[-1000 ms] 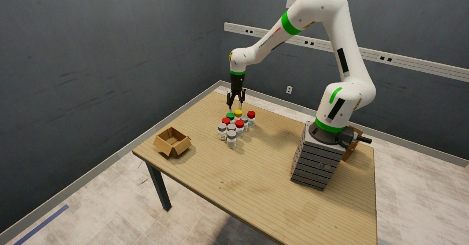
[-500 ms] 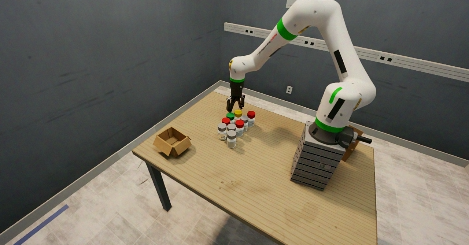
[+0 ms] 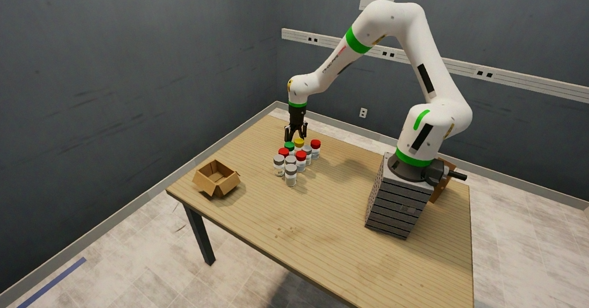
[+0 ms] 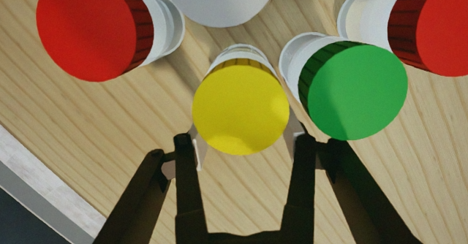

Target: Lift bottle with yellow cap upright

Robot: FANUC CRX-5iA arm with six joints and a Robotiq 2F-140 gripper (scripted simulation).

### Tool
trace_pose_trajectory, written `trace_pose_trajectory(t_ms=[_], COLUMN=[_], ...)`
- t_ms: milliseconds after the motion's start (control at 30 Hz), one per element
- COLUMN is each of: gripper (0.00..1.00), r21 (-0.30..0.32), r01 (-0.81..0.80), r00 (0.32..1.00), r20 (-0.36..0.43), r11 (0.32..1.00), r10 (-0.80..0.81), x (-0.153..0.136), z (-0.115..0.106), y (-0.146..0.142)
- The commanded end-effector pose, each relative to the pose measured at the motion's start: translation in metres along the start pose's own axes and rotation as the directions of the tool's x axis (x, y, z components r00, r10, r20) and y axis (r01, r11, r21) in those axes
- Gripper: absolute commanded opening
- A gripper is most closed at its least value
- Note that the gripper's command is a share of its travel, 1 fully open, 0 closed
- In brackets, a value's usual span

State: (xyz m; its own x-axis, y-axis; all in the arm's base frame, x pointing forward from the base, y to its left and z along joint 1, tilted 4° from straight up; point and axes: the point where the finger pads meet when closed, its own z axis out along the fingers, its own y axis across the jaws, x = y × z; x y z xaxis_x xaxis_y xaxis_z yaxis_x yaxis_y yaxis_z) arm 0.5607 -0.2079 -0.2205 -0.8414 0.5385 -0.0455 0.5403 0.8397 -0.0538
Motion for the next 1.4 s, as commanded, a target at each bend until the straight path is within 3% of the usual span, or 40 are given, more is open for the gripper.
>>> trace_pose_trajectory(t_ms=[0, 1367], gripper=[0.51, 0.51], r21=[0.000, 0.000], r01=[0.000, 0.000], r00=[1.000, 1.000], r20=[0.002, 0.002], r11=[1.000, 1.000], r10=[0.000, 0.000], x=[-0.001, 0.033], z=[0.000, -0.001], y=[0.000, 0.000])
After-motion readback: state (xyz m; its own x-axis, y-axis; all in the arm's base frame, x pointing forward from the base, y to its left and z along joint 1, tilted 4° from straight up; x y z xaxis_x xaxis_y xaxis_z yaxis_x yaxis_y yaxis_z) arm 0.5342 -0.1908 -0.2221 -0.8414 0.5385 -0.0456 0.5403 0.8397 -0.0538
